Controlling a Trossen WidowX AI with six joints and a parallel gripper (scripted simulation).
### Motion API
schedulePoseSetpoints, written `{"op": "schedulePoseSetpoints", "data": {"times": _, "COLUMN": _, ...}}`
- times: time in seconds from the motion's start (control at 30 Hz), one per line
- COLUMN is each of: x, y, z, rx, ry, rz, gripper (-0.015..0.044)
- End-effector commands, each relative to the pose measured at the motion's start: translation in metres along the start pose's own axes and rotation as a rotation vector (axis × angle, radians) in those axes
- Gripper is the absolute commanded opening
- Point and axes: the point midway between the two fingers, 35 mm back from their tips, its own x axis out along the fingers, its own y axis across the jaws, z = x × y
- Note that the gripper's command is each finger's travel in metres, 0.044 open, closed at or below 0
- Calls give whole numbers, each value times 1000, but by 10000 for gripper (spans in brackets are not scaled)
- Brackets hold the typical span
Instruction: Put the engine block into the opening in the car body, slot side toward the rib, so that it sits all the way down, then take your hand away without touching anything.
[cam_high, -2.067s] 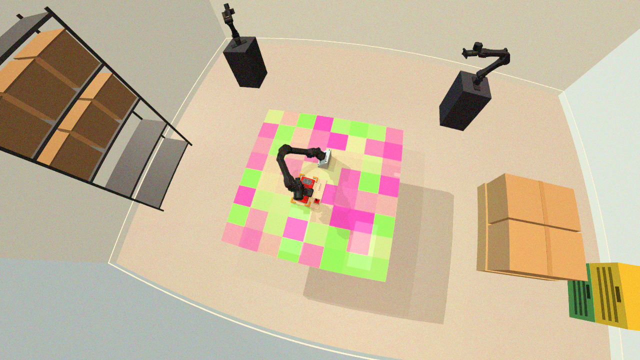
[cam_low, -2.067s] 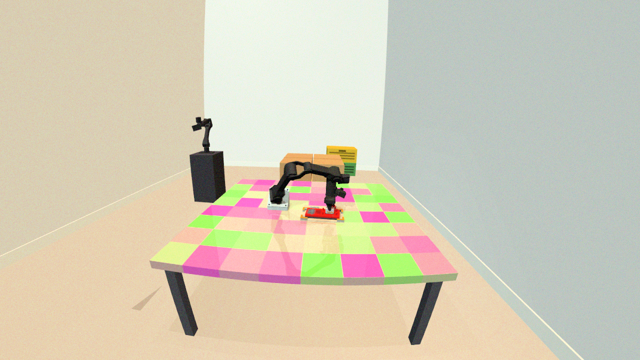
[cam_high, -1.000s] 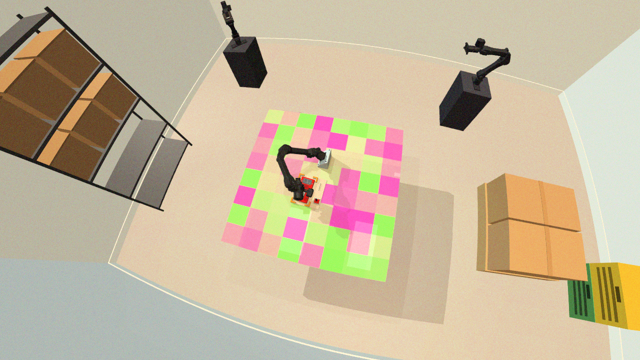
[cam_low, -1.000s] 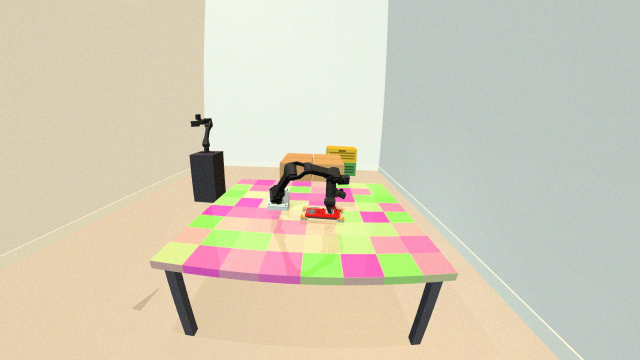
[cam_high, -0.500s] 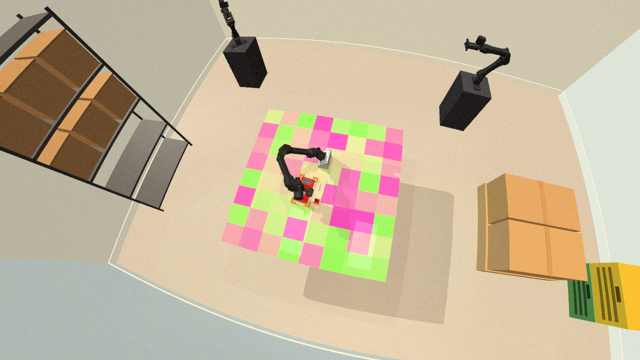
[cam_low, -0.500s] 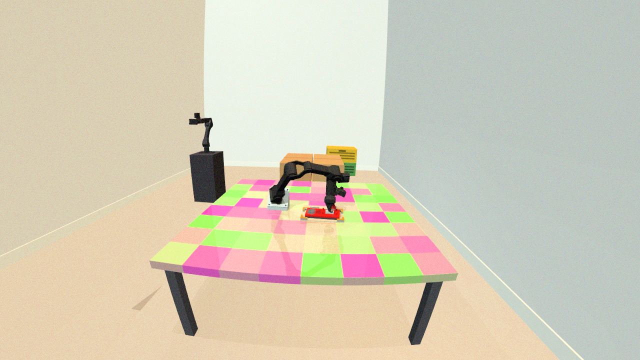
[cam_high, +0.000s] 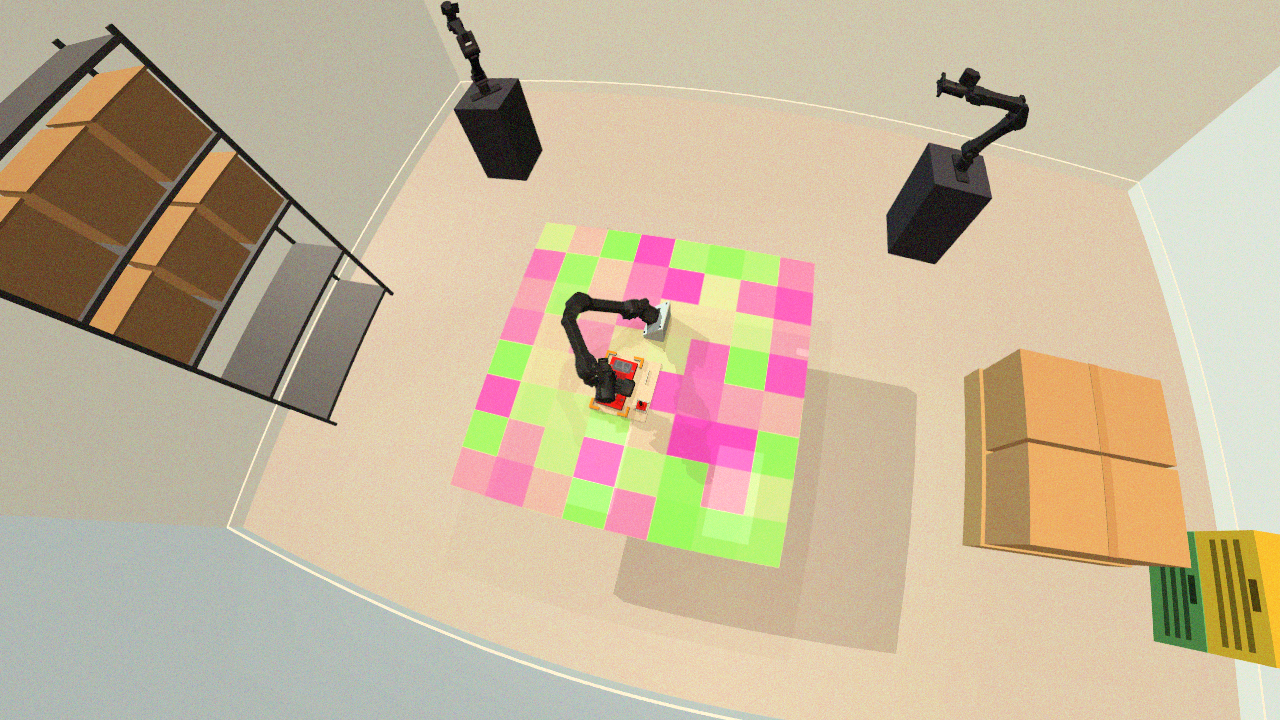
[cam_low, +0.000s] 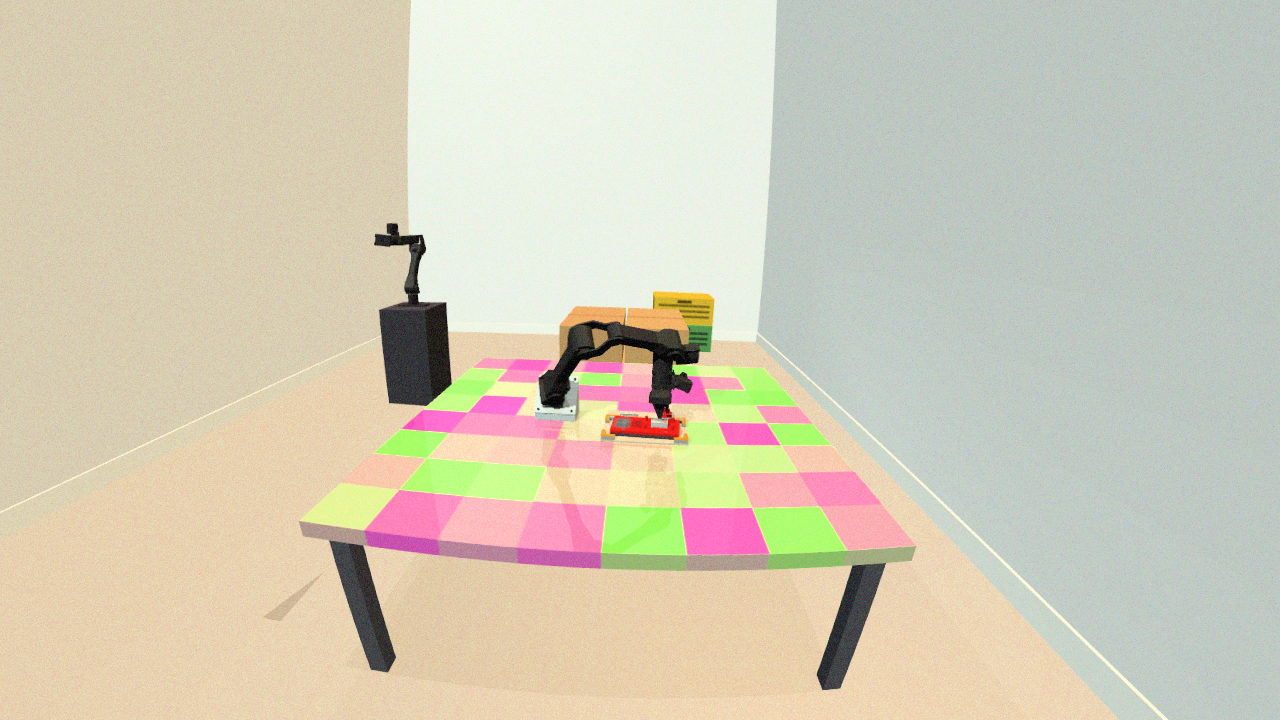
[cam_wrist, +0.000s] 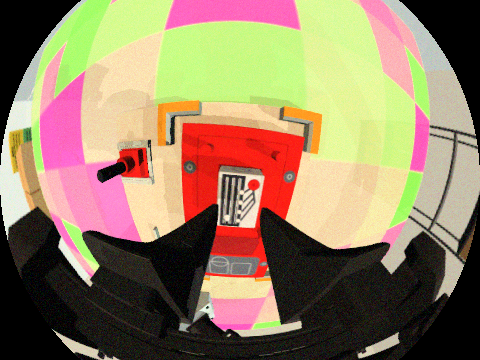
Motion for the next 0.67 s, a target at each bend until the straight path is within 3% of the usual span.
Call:
{"op": "schedulePoseSetpoints", "data": {"times": 0.0, "x": 0, "y": 0, "z": -1, "rx": 5, "ry": 4, "rz": 3, "gripper": 46}}
{"op": "schedulePoseSetpoints", "data": {"times": 0.07, "x": 0, "y": 0, "z": -1, "rx": 5, "ry": 4, "rz": 3, "gripper": 0}}
{"op": "schedulePoseSetpoints", "data": {"times": 0.63, "x": 0, "y": 0, "z": -1, "rx": 5, "ry": 4, "rz": 3, "gripper": 0}}
